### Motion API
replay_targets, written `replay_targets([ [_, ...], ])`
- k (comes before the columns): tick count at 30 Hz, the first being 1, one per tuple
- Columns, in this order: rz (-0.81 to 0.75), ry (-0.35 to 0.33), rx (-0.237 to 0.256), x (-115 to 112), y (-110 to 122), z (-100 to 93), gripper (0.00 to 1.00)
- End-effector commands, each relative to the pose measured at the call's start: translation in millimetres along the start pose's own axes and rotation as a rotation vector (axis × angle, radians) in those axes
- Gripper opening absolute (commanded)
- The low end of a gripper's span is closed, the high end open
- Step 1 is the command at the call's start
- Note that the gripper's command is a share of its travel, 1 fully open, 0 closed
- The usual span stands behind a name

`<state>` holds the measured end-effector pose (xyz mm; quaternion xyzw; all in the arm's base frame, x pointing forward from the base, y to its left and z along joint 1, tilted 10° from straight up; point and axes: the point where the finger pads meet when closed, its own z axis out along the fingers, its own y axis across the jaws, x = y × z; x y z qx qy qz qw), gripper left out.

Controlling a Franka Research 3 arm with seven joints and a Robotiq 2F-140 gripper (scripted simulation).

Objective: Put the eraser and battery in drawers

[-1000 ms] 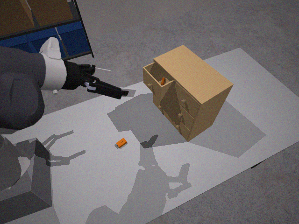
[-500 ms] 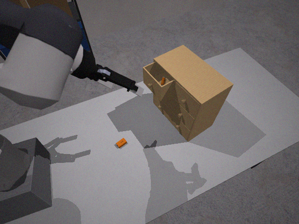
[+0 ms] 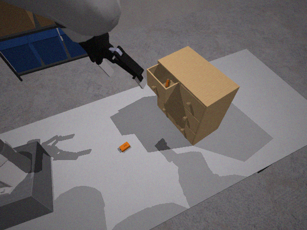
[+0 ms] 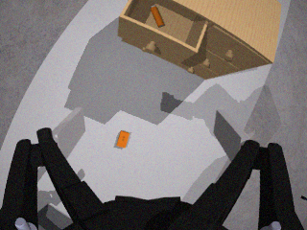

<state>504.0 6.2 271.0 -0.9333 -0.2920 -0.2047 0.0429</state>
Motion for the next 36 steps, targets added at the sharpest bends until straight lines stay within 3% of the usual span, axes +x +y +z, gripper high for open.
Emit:
replay_targets([
  [1,0.23,-0.147,0.06,-27.4,-3.8,-6.7,1.0],
  [6,0.331,-0.249,0.105,-26.8,-3.5,-8.6,1.0],
  [8,0.331,-0.249,0.105,-26.8,-3.5,-8.6,1.0],
  [9,0.39,-0.308,0.117,-26.7,-3.4,-8.9,1.0],
  [10,0.399,-0.324,0.118,-26.7,-3.4,-9.1,1.0],
  [36,0.398,-0.344,0.122,-26.3,-3.3,-10.0,1.0],
])
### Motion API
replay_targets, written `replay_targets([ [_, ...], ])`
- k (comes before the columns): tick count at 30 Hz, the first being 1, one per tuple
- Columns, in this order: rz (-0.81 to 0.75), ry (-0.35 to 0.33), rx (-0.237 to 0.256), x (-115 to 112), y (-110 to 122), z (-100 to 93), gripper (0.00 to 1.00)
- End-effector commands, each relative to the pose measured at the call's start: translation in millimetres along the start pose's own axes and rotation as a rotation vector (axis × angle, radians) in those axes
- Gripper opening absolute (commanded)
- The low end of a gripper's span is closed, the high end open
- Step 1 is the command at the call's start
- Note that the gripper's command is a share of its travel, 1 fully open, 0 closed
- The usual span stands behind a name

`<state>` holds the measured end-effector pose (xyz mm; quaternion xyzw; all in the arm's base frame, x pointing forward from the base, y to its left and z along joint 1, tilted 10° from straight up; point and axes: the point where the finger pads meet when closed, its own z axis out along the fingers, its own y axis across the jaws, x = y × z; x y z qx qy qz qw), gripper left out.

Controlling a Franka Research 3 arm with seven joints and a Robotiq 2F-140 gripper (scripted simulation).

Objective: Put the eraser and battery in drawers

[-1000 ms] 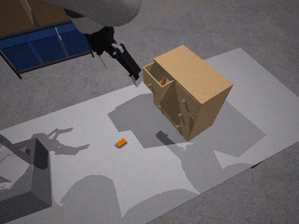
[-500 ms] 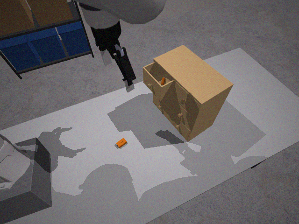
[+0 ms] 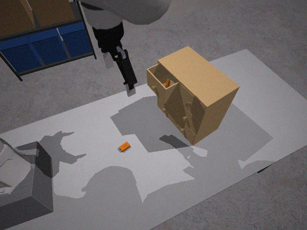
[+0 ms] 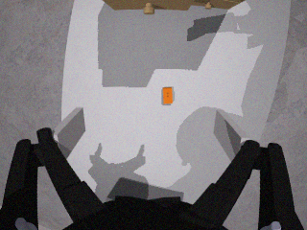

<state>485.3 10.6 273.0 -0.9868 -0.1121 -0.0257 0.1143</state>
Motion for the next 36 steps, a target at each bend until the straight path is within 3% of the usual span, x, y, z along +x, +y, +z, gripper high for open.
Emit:
replay_targets([
  [1,-0.009,-0.033,-0.049,-10.3,16.0,-0.6,1.0],
  [36,-0.008,-0.015,-0.045,-5.4,14.4,-1.3,1.0],
])
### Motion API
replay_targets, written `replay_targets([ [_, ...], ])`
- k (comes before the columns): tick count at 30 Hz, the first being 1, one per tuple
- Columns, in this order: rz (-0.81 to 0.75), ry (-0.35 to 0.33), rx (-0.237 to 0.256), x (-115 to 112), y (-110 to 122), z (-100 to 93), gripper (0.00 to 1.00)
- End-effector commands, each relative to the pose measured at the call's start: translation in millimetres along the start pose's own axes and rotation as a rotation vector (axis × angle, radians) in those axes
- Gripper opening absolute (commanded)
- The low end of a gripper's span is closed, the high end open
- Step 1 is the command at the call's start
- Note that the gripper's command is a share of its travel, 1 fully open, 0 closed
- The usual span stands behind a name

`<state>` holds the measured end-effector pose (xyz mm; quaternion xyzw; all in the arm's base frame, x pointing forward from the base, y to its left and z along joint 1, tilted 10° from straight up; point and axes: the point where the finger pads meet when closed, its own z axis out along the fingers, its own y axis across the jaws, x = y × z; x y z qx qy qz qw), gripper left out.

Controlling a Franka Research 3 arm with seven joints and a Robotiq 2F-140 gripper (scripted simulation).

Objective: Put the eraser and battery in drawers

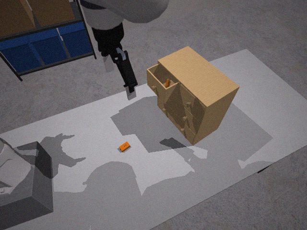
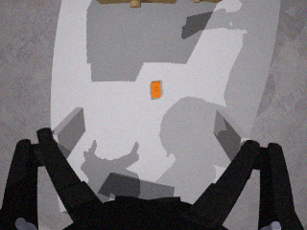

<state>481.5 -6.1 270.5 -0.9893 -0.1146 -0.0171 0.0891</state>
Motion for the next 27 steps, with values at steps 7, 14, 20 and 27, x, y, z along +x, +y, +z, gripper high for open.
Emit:
replay_targets([
  [7,-0.073,0.14,0.044,36,-18,-0.8,1.0],
  [14,-0.184,0.426,0.08,110,-50,-22.3,1.0],
  [20,-0.231,0.624,0.063,160,-64,-52.5,1.0],
  [27,-0.25,0.841,-0.001,211,-68,-100.2,1.0],
])
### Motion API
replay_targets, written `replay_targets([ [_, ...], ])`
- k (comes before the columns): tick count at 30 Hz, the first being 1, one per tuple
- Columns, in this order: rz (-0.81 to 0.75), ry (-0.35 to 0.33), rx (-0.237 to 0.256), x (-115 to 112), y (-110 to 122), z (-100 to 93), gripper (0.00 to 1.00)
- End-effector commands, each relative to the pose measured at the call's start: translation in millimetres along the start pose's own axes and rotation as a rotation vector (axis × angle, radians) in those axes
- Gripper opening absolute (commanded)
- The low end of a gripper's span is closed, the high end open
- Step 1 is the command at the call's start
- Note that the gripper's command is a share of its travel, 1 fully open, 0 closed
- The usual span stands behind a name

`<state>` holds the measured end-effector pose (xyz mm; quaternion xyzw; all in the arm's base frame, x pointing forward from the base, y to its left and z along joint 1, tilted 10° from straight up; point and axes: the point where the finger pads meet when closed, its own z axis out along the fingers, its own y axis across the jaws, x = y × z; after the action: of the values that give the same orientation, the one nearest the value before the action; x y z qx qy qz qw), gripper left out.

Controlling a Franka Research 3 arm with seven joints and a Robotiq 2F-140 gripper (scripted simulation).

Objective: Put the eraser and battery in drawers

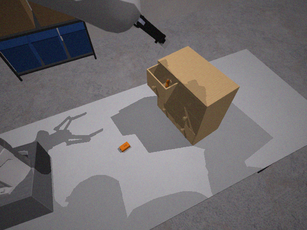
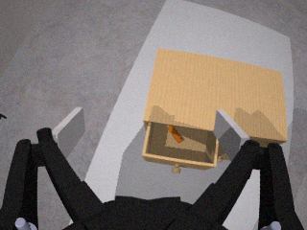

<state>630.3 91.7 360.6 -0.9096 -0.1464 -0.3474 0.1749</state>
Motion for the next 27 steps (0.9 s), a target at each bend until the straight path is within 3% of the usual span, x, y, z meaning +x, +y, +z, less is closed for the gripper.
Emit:
replay_targets([
  [1,-0.148,0.144,-0.074,50,12,-0.4,1.0],
  [4,-0.148,0.144,-0.074,50,12,-0.4,1.0],
  [5,-0.165,0.246,-0.131,86,19,-9.7,1.0],
  [11,-0.165,0.246,-0.131,86,19,-9.7,1.0],
  [12,-0.173,0.339,-0.204,121,30,-24.1,1.0],
  [16,-0.173,0.339,-0.204,121,30,-24.1,1.0],
  [17,-0.171,0.413,-0.29,151,47,-42.4,1.0],
  [22,-0.171,0.413,-0.29,151,47,-42.4,1.0],
  [23,-0.159,0.466,-0.382,173,66,-63.1,1.0],
  [27,-0.159,0.466,-0.382,173,66,-63.1,1.0],
])
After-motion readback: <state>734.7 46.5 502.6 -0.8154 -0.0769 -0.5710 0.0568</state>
